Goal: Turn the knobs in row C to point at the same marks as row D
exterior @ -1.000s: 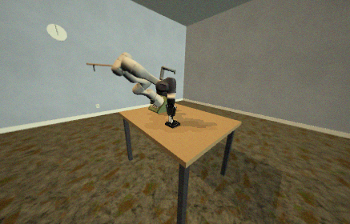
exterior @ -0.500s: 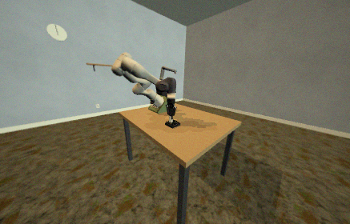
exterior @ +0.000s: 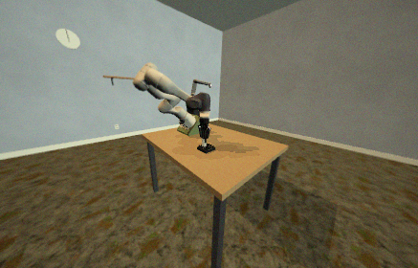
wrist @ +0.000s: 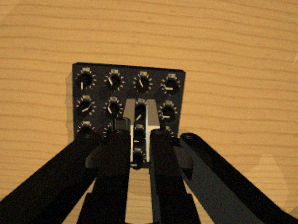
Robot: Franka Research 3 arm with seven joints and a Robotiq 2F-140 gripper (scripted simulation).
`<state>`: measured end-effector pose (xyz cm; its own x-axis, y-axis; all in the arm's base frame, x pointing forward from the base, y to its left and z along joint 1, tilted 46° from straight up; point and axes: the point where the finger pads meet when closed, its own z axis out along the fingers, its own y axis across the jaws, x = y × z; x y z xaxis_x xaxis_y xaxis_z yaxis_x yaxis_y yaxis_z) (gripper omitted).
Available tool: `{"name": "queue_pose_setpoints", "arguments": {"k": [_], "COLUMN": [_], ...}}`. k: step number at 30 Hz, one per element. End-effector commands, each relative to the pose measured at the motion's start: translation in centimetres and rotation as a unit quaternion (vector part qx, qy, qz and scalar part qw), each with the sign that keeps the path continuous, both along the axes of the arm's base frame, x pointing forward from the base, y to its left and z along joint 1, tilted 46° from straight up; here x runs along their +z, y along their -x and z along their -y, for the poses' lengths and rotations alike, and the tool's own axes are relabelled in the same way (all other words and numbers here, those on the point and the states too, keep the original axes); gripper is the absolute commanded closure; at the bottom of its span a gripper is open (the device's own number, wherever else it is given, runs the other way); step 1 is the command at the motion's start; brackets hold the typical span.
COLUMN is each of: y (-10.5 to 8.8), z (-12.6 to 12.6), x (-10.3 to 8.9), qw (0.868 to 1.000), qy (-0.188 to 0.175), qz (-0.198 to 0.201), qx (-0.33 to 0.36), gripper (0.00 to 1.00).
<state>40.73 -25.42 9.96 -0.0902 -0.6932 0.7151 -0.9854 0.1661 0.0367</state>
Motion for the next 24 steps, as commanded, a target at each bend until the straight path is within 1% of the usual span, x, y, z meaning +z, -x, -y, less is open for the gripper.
{"name": "queue_pose_setpoints", "arguments": {"k": [1,16,24], "y": [0.06,0.06,0.06], "z": [0.05,0.05,0.05], "x": [-0.14,-0.14,-0.14], "qw": [1.000,1.000,1.000], "qy": [-0.001,0.000,0.001], "qz": [0.001,0.002,0.010], "qx": [-0.001,-0.001,-0.009], "gripper": [0.95,0.95,0.95]}}
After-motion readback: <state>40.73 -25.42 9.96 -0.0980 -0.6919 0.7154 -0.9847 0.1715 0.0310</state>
